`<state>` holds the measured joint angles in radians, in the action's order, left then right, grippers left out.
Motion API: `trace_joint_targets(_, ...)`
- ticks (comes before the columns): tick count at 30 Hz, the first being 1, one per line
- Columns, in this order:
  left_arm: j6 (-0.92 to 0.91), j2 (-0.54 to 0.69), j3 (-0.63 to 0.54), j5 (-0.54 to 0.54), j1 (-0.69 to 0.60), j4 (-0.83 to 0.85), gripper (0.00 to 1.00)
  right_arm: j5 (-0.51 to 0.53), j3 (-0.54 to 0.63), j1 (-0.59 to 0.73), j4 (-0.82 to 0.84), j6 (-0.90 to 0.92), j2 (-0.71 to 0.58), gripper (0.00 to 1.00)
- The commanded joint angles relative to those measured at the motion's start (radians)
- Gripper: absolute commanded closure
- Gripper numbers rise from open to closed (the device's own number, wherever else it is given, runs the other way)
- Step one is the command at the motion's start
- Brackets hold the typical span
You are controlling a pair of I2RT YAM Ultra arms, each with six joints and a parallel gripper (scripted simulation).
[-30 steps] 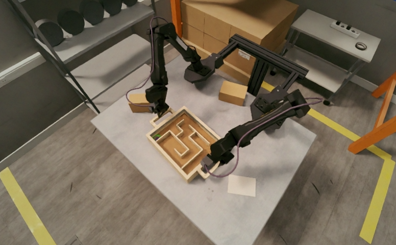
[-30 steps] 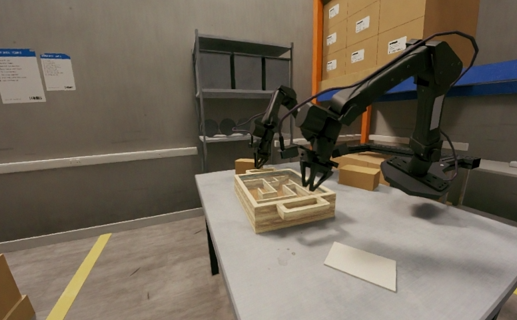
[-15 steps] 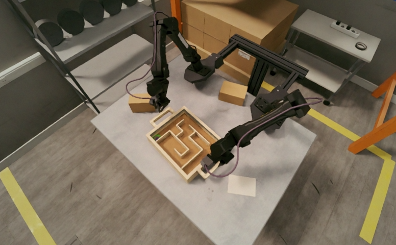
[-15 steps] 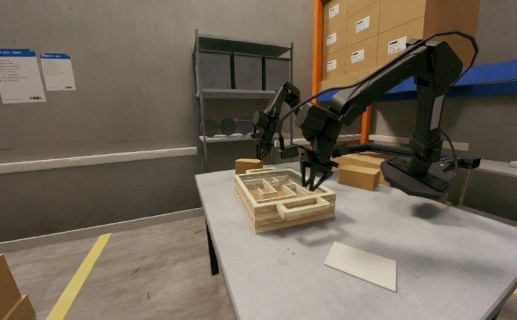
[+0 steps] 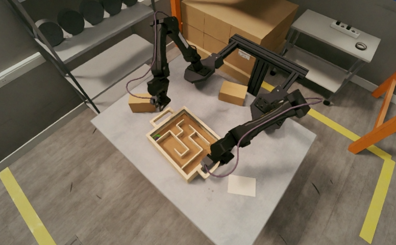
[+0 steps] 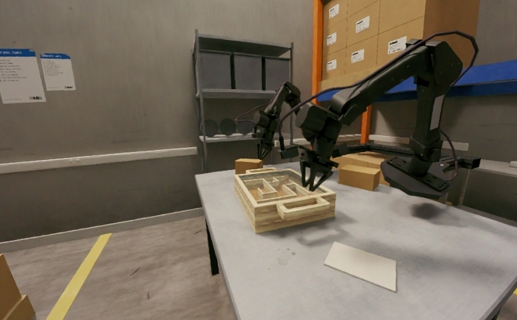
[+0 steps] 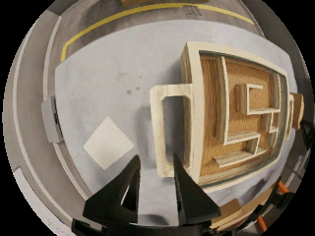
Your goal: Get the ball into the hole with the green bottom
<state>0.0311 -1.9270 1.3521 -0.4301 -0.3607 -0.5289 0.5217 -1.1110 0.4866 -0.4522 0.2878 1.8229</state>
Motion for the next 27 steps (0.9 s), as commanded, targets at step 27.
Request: trace_joint_targets(27, -0.011, 0.143, -0.045, 0.078, 0.048, 0.099, 0.62, -0.088, 0.007, -0.063, 0.093, -0.057, -0.130, 0.62)
